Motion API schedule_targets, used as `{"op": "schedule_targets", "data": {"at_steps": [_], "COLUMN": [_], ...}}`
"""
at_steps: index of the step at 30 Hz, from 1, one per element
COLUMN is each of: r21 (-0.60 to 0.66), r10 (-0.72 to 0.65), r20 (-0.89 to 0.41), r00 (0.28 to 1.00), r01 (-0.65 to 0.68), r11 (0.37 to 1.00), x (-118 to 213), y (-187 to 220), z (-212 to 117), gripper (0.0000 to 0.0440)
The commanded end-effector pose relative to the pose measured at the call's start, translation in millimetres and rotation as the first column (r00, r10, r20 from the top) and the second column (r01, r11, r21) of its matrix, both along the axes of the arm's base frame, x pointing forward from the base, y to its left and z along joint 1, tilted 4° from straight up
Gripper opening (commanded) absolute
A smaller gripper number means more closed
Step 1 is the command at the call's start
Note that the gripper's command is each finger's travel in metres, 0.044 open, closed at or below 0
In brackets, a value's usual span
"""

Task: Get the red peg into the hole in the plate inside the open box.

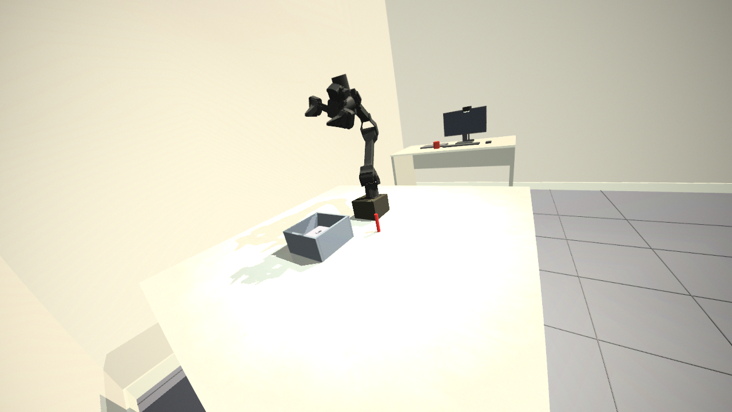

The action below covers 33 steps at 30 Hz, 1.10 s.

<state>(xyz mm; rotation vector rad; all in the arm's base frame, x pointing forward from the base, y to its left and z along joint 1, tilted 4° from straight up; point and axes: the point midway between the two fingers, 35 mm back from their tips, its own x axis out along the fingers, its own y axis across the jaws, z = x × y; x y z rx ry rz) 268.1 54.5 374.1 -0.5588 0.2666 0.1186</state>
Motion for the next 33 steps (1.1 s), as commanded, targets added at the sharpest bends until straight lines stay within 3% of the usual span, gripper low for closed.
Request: {"op": "schedule_targets", "data": {"at_steps": [1, 9, 16, 24, 33], "r21": [0.084, 0.209, 0.261, 0.246, 0.135], "r10": [-0.034, -0.099, -0.158, -0.232, -0.322], "r20": [-0.120, -0.335, -0.515, -0.692, -0.832], "r00": [0.992, 0.937, 0.843, 0.684, 0.451], "r01": [0.045, 0.176, 0.330, 0.525, 0.730], "r11": [0.996, 0.962, 0.907, 0.815, 0.670], "x": [2, -2, -14, -33, -62], "y": [3, 7, 11, 15, 19], "z": [-30, -81, -123, -166, -208], "gripper": [0.0440, 0.0440, 0.0440, 0.0440, 0.0440]}}
